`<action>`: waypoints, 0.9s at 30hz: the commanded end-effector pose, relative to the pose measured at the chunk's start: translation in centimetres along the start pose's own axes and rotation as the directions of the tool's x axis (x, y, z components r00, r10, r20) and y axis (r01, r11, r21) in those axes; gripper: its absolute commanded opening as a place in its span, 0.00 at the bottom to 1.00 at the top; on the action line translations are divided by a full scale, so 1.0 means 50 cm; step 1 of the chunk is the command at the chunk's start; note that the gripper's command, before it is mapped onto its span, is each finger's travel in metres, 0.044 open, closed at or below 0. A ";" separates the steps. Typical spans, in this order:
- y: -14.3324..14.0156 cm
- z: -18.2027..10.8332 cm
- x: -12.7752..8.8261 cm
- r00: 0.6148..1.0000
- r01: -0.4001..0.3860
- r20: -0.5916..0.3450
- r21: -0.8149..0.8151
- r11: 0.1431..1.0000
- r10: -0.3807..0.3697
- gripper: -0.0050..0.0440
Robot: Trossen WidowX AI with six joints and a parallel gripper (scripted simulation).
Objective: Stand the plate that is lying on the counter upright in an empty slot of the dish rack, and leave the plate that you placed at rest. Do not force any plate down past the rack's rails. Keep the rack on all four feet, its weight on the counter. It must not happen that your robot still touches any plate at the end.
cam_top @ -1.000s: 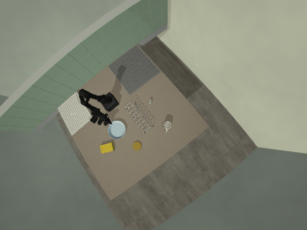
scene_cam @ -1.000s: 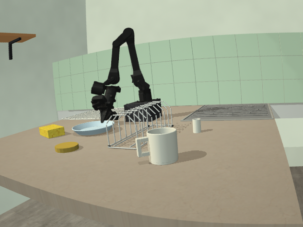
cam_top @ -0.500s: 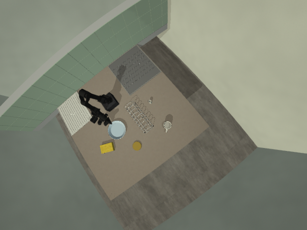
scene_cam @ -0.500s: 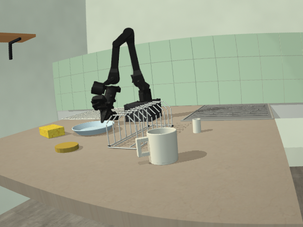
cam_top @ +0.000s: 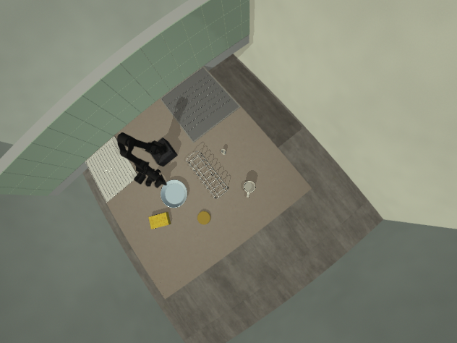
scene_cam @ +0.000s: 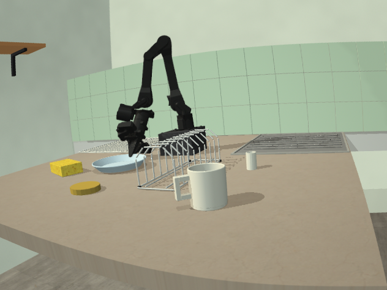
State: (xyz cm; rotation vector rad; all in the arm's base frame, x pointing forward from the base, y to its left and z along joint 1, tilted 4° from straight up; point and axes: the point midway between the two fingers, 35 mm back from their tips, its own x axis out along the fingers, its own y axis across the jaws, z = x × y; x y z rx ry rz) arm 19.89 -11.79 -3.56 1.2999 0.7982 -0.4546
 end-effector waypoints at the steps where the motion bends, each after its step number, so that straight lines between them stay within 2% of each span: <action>1: 0.000 0.001 0.000 1.000 0.002 0.002 -0.001 1.000 -0.002 0.10; 12: 0.001 0.001 0.000 1.000 0.005 0.001 0.000 1.000 -0.005 0.10; 27: 0.031 0.001 -0.016 0.995 0.102 0.000 -0.001 0.995 -0.102 0.10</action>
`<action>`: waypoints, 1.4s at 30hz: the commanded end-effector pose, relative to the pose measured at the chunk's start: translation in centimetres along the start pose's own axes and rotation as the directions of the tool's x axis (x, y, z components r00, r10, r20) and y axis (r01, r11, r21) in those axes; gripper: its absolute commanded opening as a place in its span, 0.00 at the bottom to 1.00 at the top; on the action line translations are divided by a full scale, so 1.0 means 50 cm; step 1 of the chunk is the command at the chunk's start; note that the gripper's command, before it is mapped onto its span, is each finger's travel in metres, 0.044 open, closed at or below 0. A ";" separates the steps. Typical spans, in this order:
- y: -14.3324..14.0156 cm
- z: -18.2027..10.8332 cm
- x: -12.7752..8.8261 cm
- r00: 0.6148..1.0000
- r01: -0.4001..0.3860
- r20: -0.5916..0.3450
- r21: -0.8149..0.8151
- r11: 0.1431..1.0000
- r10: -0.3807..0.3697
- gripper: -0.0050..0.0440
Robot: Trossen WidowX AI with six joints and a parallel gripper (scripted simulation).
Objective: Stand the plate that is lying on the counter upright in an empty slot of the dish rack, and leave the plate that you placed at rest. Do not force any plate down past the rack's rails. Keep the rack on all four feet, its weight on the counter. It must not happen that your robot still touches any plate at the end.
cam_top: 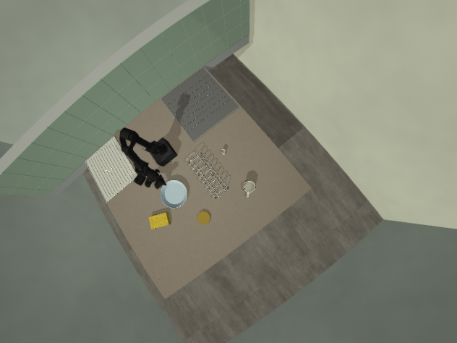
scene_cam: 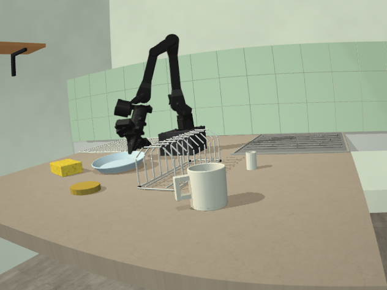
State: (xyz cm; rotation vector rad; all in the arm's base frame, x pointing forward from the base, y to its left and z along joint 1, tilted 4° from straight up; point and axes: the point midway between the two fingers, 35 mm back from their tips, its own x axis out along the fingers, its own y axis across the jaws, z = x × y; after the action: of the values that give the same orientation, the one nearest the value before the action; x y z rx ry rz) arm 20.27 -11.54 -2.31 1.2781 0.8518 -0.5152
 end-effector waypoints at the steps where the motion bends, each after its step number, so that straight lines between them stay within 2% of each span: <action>1: 0.007 0.002 -0.003 1.000 0.026 0.003 -0.005 1.000 -0.026 0.10; 42: 0.075 0.001 -0.034 0.971 0.239 0.005 -0.005 0.971 -0.239 0.10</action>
State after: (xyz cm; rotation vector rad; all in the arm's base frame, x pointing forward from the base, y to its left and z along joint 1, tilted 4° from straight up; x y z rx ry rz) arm 21.81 -10.89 1.00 1.1939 0.9952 -0.6837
